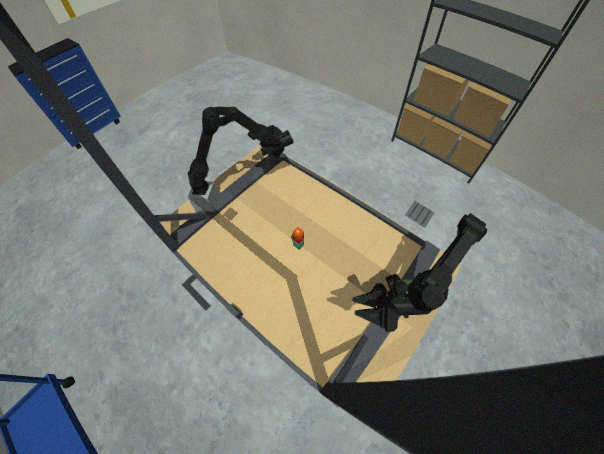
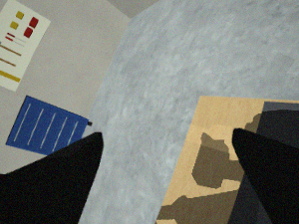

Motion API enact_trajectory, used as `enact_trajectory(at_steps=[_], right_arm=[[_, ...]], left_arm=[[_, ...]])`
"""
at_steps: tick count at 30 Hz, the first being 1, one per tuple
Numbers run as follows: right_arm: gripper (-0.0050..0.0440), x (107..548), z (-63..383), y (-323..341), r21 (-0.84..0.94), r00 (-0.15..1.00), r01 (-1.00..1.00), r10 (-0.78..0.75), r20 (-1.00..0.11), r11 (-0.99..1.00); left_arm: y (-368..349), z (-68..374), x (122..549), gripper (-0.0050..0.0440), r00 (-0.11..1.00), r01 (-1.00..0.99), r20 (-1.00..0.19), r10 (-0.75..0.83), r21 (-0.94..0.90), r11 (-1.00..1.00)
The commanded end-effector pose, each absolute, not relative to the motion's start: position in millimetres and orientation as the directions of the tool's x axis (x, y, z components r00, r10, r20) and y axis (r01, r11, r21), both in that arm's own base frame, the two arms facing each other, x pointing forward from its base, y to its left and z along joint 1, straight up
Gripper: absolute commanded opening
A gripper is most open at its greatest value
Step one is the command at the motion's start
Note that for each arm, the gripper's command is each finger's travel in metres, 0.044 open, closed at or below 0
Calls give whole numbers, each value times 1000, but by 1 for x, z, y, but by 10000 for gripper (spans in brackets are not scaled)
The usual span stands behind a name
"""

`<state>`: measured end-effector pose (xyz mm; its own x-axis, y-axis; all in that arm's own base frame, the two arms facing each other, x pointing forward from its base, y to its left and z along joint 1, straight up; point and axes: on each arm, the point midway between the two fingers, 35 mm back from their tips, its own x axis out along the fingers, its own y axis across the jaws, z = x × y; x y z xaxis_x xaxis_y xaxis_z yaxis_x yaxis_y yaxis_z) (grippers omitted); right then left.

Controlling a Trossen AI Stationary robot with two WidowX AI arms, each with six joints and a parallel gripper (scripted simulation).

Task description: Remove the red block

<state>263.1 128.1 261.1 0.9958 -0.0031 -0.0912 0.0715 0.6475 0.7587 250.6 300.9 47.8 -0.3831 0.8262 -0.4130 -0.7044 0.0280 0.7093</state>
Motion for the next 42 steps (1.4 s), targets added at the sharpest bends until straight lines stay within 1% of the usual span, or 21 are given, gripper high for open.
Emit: enact_trajectory(at_steps=[1, 17, 20, 22, 25, 28, 30, 32, 34, 35, 36, 42], right_arm=[[400, 263, 268, 128, 768, 997, 63, -2, -79, 638], [400, 263, 268, 128, 768, 997, 63, -2, -79, 638], [400, 266, 274, 125, 766, 998, 53, -2, -68, 641], [400, 270, 279, 120, 758, 998, 46, -3, -57, 650], [400, 279, 286, 109, 729, 999, 35, -8, -41, 684], [400, 285, 286, 102, 700, 999, 35, -10, -40, 714], [400, 288, 285, 98, 677, 999, 36, -10, -42, 736], [400, 290, 292, 94, 659, 1000, 26, -10, -28, 752], [400, 290, 292, 94, 659, 1000, 26, -10, -28, 752], [400, 291, 292, 91, 646, 1000, 25, -10, -28, 763], [400, 294, 296, 86, 618, 1000, 18, -9, -18, 786], [400, 301, 300, 74, 537, 1000, 12, -7, -10, 844]], left_arm=[[303, 56, 253, 400, -374, -721, -410, 832, 693, 18], [303, 56, 253, 400, -374, -721, -410, 832, 693, 18], [295, 42, 261, 400, -339, -725, -444, 829, 685, 71], [285, 28, 275, 400, -273, -747, -493, 826, 649, 141], [253, -5, 305, 400, -114, -755, -603, 790, 570, 326], [233, -22, 322, 400, -15, -744, -655, 756, 513, 429], [221, -32, 333, 400, 51, -733, -680, 731, 471, 490], [207, -41, 343, 400, 118, -718, -702, 702, 428, 549], [207, -41, 343, 400, 118, -718, -702, 702, 428, 549], [203, -41, 356, 400, 184, -727, -693, 697, 381, 571], [184, -54, 359, 400, 224, -678, -730, 646, 359, 641], [141, -68, 386, 400, 421, -579, -738, 526, 227, 783]])
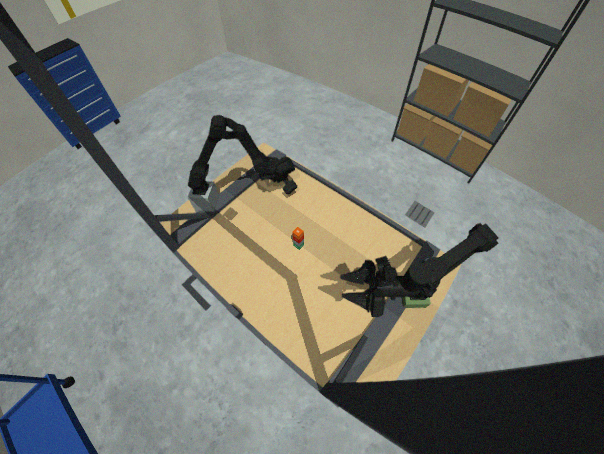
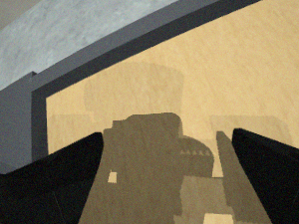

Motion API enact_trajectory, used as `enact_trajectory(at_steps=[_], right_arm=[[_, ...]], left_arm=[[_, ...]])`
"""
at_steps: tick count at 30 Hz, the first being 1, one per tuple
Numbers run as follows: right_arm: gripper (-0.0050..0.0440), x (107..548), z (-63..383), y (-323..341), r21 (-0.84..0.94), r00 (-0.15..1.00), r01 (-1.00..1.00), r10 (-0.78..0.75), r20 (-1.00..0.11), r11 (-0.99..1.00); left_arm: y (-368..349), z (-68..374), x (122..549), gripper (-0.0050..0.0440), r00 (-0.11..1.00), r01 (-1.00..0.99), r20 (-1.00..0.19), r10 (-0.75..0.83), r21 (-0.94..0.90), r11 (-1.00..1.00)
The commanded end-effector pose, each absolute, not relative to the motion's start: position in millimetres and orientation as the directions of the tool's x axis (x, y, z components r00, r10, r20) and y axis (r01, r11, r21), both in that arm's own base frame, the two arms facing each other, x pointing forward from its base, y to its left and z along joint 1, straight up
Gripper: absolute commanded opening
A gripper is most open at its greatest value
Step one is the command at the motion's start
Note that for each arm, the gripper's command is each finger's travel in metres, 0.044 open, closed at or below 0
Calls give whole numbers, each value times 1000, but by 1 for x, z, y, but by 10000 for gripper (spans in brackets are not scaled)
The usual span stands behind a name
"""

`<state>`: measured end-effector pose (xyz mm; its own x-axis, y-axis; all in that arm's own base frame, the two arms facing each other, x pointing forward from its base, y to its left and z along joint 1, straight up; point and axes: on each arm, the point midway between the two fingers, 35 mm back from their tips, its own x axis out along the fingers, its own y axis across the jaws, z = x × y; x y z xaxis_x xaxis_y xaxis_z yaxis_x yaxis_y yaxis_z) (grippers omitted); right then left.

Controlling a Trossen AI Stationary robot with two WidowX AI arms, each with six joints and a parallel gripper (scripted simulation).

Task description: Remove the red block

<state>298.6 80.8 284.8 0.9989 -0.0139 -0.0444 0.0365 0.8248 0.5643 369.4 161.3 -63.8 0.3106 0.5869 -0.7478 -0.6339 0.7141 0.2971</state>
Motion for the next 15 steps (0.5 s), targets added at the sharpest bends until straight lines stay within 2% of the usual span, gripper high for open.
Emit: enact_trajectory(at_steps=[1, 7, 9, 10, 11, 15], right_arm=[[400, 302, 301, 72, 523, 1000, 10, -7, -7, 852], [400, 307, 305, 58, 430, 1000, 3, -5, 3, 903], [400, 307, 305, 58, 430, 1000, 3, -5, 3, 903], [400, 308, 302, 56, 411, 1000, 6, -5, -3, 911], [400, 309, 311, 50, 377, 1000, -2, -5, 18, 926], [400, 312, 314, 40, 310, 1000, -5, -4, 27, 951]], left_arm=[[134, -70, 390, 400, 452, -557, -737, 503, 207, 804], [84, -76, 409, 400, 623, -392, -707, 336, 91, 916], [84, -76, 409, 400, 623, -392, -707, 336, 91, 916], [76, -68, 419, 400, 682, -363, -663, 308, 59, 930], [54, -77, 414, 400, 696, -278, -681, 228, 37, 960], [18, -72, 418, 400, 775, -134, -624, 94, -17, 991]])
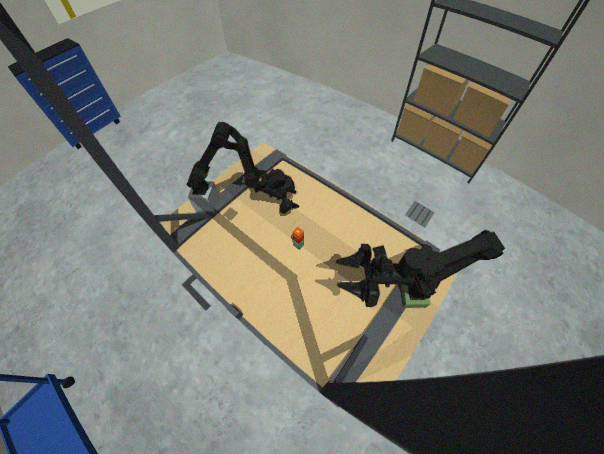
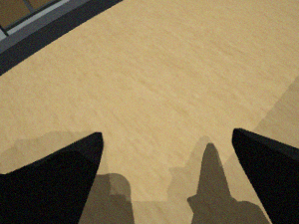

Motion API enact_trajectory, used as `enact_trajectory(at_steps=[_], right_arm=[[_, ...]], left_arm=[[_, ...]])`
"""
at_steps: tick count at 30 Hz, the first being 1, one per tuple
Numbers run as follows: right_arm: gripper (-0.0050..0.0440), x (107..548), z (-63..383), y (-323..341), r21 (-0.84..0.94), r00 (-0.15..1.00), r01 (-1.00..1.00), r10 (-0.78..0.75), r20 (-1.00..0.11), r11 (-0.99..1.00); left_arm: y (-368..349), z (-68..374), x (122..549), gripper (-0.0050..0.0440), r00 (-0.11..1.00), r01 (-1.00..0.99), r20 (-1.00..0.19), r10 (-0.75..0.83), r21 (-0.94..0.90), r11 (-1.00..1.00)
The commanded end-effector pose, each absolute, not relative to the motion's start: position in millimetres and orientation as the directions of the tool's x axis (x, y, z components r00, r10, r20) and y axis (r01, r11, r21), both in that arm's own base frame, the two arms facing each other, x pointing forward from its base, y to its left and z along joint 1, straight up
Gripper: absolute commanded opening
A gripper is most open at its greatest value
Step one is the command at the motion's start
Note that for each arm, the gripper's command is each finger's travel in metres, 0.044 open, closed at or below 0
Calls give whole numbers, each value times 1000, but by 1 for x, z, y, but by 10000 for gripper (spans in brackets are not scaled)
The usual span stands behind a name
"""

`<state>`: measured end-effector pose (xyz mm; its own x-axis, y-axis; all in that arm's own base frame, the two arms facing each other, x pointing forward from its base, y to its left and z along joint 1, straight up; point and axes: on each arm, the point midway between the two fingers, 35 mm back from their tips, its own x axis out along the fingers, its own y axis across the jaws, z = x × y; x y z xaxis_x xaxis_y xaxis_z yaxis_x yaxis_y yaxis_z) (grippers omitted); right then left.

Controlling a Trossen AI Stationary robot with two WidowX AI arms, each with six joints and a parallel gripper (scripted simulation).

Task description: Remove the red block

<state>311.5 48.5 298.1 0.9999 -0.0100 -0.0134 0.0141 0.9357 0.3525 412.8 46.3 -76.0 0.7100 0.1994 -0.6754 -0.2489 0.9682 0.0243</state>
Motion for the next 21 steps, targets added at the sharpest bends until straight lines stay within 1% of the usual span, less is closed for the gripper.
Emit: enact_trajectory(at_steps=[1, 5, 9, 11, 12, 13, 17, 19, 21], right_arm=[[400, 312, 313, 38, 291, 1000, -4, -3, 25, 957], [400, 314, 317, 29, 221, 999, -5, -2, 34, 975], [400, 314, 322, 19, 152, 999, -6, -2, 48, 988], [400, 314, 322, 19, 152, 999, -6, -2, 48, 988], [400, 316, 316, 17, 134, 999, -3, -1, 32, 991], [400, 316, 319, 13, 100, 999, -3, -1, 40, 995], [400, 315, 329, 4, 33, 998, -2, 0, 63, 999], [400, 315, 328, 1, 6, 998, -1, 1, 63, 1000], [400, 315, 323, 0, -5, 999, 0, 1, 52, 1000]], left_arm=[[9, -71, 418, 400, 790, -94, -610, 58, -28, 995], [-26, -63, 415, 400, 835, 62, -543, -85, -61, 996], [-60, -52, 408, 400, 857, 215, -464, -225, -75, 974], [-60, -52, 408, 400, 857, 215, -464, -225, -75, 974], [-68, -40, 410, 400, 877, 253, -406, -259, -69, 965], [-83, -41, 401, 400, 858, 323, -397, -324, -72, 944], [-113, -24, 387, 400, 840, 458, -304, -451, -50, 887], [-124, -18, 380, 400, 823, 510, -268, -500, -37, 859], [-128, -17, 376, 400, 815, 528, -259, -518, -33, 849]])
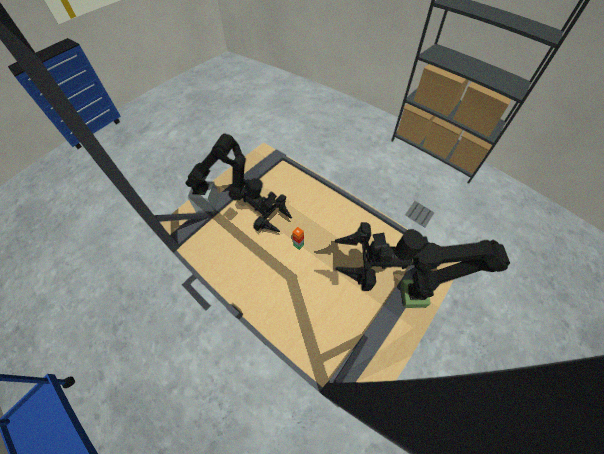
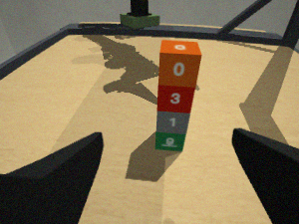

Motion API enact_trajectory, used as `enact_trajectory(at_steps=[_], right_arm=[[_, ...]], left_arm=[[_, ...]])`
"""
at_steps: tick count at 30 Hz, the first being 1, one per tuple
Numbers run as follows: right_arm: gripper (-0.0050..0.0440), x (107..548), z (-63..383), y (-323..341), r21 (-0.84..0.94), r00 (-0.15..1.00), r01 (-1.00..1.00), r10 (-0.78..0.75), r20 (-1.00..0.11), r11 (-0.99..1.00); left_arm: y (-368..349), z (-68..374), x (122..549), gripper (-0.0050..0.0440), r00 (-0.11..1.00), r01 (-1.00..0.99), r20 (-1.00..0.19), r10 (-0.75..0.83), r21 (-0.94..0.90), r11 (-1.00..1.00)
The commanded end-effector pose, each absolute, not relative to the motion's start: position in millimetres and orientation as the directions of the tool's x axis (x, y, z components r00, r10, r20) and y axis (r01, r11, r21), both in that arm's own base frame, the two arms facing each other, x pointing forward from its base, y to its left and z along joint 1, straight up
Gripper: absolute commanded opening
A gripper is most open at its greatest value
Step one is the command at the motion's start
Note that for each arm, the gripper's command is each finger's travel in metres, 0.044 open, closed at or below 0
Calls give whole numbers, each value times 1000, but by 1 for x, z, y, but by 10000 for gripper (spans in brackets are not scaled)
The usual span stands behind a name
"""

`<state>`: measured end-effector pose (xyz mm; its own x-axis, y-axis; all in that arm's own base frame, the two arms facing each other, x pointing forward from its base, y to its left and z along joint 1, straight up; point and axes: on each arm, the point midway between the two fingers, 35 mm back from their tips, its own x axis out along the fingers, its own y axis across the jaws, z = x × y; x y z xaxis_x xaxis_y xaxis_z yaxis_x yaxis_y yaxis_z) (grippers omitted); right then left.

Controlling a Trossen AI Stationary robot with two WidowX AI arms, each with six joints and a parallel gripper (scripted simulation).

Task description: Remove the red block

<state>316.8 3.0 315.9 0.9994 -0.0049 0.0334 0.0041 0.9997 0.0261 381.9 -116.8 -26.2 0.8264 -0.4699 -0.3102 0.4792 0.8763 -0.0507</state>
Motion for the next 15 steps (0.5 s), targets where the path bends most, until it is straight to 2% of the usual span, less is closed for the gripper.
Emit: enact_trajectory(at_steps=[1, 15], right_arm=[[400, 316, 323, 0, -5, 999, 0, 1, 50, 1000], [400, 316, 323, 0, 0, 999, 0, 0, 50, 1000]], left_arm=[[-128, -17, 376, 400, 815, 528, -259, -518, -33, 848], [-127, -11, 380, 400, 824, 521, -243, -512, -30, 853]])
